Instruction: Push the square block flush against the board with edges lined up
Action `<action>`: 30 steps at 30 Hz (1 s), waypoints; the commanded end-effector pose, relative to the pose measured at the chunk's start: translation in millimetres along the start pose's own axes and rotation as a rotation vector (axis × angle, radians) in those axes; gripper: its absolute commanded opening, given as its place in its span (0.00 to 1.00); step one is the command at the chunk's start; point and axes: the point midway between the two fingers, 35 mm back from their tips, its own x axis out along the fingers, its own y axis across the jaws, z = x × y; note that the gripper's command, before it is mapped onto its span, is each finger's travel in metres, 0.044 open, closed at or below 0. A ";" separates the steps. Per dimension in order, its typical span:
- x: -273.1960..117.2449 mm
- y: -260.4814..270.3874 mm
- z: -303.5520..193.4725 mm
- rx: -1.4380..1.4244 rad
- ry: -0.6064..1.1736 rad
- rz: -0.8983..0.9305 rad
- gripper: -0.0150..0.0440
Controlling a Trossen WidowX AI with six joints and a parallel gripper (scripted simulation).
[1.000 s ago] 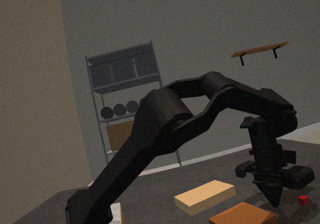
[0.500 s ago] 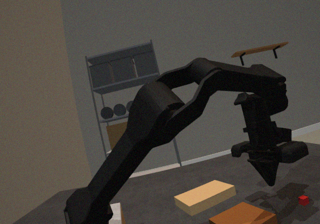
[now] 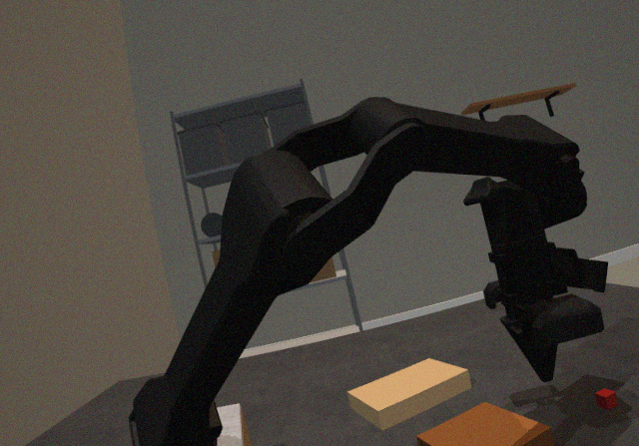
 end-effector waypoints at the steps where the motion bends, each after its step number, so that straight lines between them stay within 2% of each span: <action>1: 0.3 -13.1 -5.4 0.154 -0.001 -0.005 0.25; 26: 2.6 -75.8 -40.9 1.013 -0.004 -0.009 0.25; 30: 3.0 -79.2 -43.4 1.064 -0.004 -0.010 0.25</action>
